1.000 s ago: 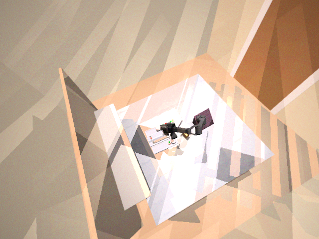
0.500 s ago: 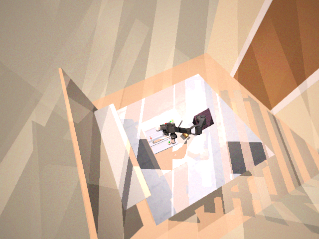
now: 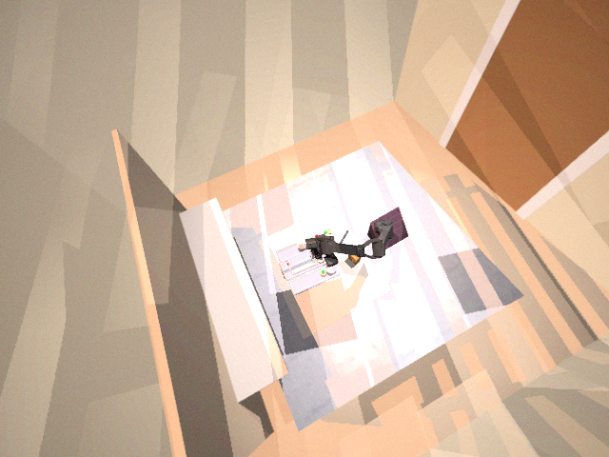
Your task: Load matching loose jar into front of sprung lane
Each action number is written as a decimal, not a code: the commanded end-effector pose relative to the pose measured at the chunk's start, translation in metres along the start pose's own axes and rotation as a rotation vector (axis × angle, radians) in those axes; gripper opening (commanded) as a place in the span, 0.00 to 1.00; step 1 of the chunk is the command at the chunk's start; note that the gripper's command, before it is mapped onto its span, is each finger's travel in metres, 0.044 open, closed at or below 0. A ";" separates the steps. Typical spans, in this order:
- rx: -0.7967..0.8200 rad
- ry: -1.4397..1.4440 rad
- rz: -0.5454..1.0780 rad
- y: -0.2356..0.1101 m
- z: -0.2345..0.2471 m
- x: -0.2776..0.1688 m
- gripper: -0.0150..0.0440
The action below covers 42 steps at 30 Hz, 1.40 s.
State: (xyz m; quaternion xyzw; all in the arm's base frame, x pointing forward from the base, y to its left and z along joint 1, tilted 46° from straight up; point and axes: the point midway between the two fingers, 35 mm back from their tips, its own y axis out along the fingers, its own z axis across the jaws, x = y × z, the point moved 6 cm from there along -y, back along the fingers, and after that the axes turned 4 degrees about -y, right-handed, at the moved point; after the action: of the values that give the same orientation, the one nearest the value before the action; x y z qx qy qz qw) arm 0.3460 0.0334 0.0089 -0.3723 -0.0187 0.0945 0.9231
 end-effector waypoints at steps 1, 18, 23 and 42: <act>-0.003 -0.015 -0.024 -0.003 0.000 0.007 0.25; -0.003 -0.015 -0.024 -0.004 0.000 0.009 0.25; -0.003 -0.015 -0.024 -0.004 0.000 0.010 0.25; -0.003 -0.015 -0.024 0.001 0.000 0.010 0.25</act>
State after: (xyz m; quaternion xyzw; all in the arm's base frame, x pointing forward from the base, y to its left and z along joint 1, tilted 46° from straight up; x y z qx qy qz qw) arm 0.3509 0.0353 0.0070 -0.3733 -0.0208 0.0921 0.9229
